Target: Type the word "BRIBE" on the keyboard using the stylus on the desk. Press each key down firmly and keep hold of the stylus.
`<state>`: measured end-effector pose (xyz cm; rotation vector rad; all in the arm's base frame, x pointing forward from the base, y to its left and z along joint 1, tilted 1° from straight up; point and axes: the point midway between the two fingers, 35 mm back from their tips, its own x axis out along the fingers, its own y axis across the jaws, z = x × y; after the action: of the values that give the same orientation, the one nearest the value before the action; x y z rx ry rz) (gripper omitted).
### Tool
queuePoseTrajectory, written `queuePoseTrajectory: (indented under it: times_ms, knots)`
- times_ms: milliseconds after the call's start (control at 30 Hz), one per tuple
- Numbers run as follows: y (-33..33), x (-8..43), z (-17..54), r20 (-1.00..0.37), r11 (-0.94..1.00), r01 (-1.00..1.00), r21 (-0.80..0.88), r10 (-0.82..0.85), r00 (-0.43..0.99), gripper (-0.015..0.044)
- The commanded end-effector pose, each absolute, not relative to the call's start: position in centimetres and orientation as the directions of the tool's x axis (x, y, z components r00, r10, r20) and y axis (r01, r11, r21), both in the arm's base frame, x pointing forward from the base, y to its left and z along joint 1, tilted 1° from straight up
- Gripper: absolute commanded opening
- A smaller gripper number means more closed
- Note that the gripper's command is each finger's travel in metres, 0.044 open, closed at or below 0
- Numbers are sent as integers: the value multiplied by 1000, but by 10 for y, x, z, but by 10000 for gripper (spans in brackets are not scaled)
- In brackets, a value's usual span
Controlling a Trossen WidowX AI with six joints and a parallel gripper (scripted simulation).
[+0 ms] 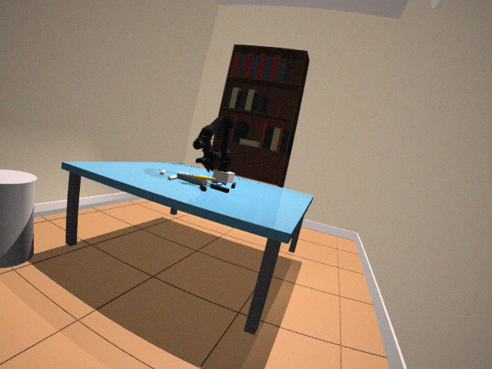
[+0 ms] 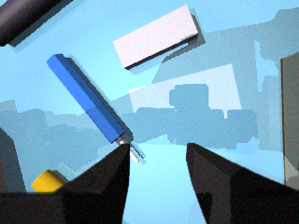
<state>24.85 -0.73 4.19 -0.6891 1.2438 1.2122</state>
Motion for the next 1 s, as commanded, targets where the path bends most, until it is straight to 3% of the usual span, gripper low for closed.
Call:
queuePoseTrajectory:
  times_ms: [0, 967]
  knots:
    - [11, 201, 33, -867, -392, -920, -25, 466, -175, 150]
    - [11, 200, 23, -866, -401, -915, -31, 468, -176, 150]
